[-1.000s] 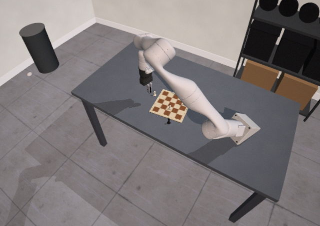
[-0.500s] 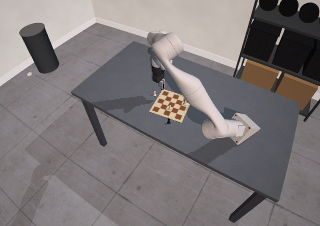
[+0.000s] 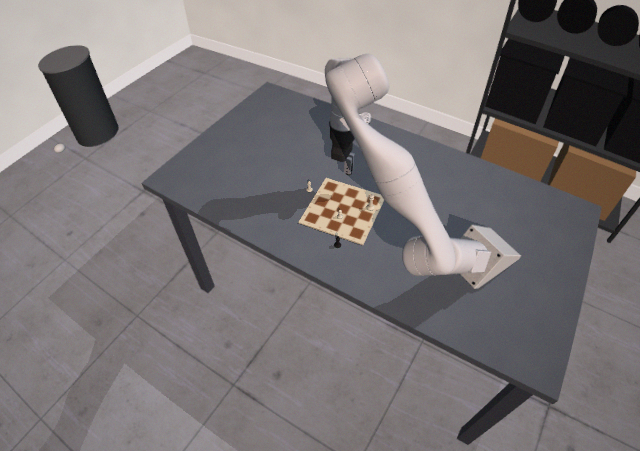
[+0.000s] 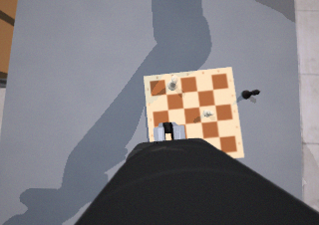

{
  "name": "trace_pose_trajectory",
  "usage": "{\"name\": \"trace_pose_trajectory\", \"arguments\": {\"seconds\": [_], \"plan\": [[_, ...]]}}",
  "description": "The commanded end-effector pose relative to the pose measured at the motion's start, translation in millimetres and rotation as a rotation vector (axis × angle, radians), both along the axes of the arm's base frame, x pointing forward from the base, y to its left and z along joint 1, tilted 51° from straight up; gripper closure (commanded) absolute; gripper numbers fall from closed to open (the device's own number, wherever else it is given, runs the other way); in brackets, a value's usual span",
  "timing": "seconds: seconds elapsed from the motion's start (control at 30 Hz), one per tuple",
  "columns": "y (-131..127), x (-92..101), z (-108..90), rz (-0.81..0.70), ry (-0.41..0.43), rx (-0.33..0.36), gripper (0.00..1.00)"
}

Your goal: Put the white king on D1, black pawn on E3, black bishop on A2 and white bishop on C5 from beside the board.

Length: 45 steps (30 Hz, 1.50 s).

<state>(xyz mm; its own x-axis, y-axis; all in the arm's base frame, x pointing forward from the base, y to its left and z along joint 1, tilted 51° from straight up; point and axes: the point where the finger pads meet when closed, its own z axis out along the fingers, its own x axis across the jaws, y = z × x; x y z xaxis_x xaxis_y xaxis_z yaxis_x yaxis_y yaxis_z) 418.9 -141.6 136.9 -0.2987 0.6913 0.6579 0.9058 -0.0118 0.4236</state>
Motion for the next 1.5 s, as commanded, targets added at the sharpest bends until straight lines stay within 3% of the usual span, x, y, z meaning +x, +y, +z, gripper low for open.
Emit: {"name": "trace_pose_trajectory", "arguments": {"seconds": [0.0,0.77,1.1,1.47], "plan": [[-7,-5.0,-7.3,-0.003,-0.008,-0.006,1.00],[-4,-5.1,-11.9,0.000,-0.012,-0.007,1.00],[15,3.1,-29.0,0.000,-0.012,-0.008,1.00],[51,18.5,-61.2,0.000,-0.012,-0.008,1.00]]}}
